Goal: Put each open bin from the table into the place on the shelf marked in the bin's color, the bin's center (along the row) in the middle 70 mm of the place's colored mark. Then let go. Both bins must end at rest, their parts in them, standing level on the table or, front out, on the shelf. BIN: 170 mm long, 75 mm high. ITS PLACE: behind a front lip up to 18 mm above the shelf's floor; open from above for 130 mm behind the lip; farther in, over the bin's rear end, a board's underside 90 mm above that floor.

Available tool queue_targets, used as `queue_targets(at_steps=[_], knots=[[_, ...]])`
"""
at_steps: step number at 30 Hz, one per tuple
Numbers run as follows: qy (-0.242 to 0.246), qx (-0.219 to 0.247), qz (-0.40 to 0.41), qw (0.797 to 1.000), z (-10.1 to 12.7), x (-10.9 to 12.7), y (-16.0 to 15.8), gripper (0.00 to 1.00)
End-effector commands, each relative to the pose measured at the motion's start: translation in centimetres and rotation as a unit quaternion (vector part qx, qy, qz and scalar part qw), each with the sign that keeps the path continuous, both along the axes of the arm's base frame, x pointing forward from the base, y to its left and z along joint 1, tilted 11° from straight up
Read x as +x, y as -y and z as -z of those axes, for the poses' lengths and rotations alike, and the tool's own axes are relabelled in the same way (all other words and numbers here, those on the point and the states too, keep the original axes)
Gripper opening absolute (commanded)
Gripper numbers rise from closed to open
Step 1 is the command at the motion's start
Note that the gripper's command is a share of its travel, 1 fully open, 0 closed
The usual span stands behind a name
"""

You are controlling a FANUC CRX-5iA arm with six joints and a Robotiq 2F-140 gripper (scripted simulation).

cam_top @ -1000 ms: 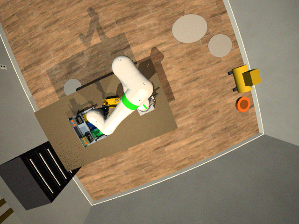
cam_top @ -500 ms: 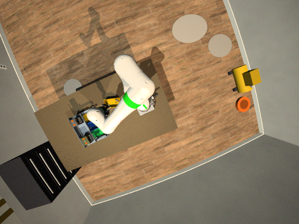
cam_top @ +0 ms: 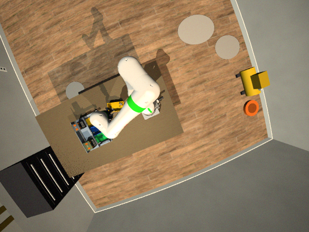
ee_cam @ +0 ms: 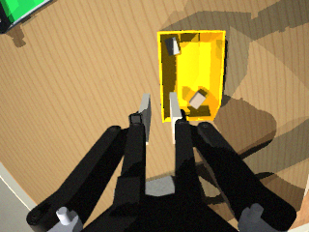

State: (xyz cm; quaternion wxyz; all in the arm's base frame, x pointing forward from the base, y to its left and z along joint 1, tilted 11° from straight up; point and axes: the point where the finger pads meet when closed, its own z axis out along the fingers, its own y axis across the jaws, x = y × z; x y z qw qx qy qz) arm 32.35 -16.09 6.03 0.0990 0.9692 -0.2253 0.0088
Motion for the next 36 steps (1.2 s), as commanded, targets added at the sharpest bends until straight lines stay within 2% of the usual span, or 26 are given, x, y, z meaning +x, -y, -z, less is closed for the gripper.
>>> queue_targets(at_steps=[1, 21, 36], knots=[[0.000, 0.000, 0.000, 1.000, 0.0, 0.0, 0.0, 0.15], [0.000, 0.000, 0.000, 1.000, 0.1, 0.0, 0.0, 0.15], [0.000, 0.000, 0.000, 1.000, 1.4, 0.0, 0.3, 0.15]])
